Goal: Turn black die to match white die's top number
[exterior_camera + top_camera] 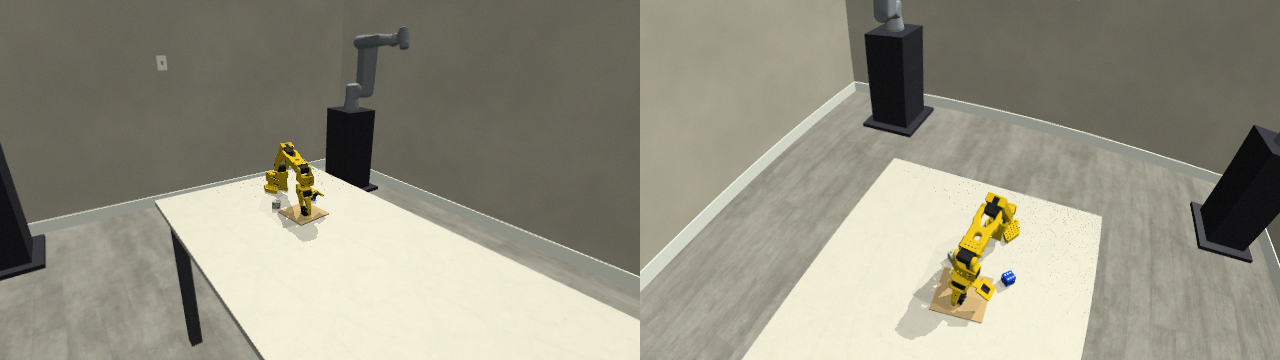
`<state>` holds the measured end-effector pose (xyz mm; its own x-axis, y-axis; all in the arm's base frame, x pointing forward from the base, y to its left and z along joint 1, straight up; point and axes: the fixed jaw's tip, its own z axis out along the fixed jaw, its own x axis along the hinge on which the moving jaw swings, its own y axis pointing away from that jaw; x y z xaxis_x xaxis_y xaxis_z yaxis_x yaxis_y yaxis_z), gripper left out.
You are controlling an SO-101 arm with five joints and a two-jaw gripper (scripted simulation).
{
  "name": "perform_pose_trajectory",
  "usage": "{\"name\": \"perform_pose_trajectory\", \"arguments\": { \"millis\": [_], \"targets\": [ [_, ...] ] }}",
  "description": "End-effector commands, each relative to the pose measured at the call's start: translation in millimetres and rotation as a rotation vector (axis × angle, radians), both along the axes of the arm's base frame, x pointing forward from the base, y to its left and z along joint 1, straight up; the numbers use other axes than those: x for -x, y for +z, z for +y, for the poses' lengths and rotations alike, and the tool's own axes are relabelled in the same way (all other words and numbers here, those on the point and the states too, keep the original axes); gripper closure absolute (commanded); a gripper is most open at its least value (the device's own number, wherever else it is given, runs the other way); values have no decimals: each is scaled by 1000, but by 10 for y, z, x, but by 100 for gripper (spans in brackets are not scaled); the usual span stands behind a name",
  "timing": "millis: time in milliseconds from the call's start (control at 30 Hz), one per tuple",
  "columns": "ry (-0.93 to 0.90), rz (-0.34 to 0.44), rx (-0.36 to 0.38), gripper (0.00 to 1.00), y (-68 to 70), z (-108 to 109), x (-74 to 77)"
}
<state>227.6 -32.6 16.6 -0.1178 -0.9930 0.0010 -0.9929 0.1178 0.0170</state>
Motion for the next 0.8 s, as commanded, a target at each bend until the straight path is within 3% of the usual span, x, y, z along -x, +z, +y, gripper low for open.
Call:
{"name": "perform_pose_trajectory", "arguments": {
  "millis": [0, 767],
  "targets": [
    [1, -105, 14, 65, 184, -24, -125],
    [1, -105, 14, 69, 186, -27, -149]
  ]
}}
